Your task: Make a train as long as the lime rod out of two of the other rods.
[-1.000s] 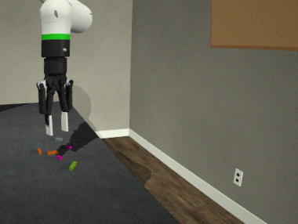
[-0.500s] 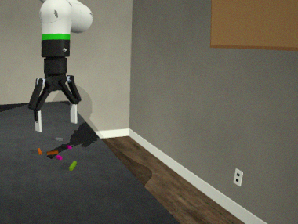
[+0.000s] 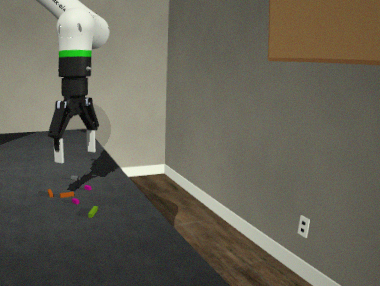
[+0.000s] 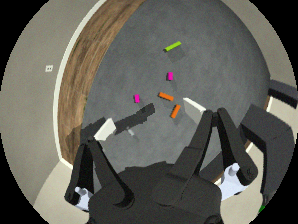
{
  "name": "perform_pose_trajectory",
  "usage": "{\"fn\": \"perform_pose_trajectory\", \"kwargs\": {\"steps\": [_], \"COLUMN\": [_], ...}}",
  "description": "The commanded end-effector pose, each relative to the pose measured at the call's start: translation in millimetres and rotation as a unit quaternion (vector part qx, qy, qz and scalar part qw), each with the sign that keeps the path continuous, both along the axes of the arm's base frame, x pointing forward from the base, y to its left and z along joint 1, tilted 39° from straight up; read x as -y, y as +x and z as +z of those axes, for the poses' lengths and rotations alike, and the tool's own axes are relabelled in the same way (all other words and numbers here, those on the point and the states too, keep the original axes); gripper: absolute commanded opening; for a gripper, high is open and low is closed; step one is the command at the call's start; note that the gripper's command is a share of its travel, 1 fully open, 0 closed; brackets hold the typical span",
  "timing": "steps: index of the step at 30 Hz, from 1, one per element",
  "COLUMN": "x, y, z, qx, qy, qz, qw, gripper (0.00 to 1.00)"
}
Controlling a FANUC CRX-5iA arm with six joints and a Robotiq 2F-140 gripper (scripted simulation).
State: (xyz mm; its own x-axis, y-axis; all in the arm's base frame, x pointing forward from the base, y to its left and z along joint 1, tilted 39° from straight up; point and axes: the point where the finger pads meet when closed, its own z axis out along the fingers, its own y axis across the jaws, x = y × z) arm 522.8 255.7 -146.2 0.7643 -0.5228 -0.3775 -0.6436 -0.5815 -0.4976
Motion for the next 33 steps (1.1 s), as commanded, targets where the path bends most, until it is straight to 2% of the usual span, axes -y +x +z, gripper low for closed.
{"fn": "perform_pose_trajectory", "kwargs": {"steps": [1,3,5,6,7,10,11,33], "x": [-35,-52,-52,-74,-82,-90,-90,-90], "y": [1,0,0,-3,-5,-6,-6,-6], "z": [23,34,34,48,54,59,59,59], "qx": [0.032,0.047,0.047,0.065,0.073,0.079,0.079,0.079], "qy": [-0.003,-0.003,-0.003,-0.003,-0.002,-0.002,-0.002,-0.002], "qz": [0.038,0.056,0.056,0.079,0.088,0.096,0.096,0.096], "qw": [0.999,0.997,0.997,0.995,0.993,0.992,0.992,0.992], "gripper": [1.00,1.00,1.00,1.00,1.00,1.00,0.15,0.15]}}
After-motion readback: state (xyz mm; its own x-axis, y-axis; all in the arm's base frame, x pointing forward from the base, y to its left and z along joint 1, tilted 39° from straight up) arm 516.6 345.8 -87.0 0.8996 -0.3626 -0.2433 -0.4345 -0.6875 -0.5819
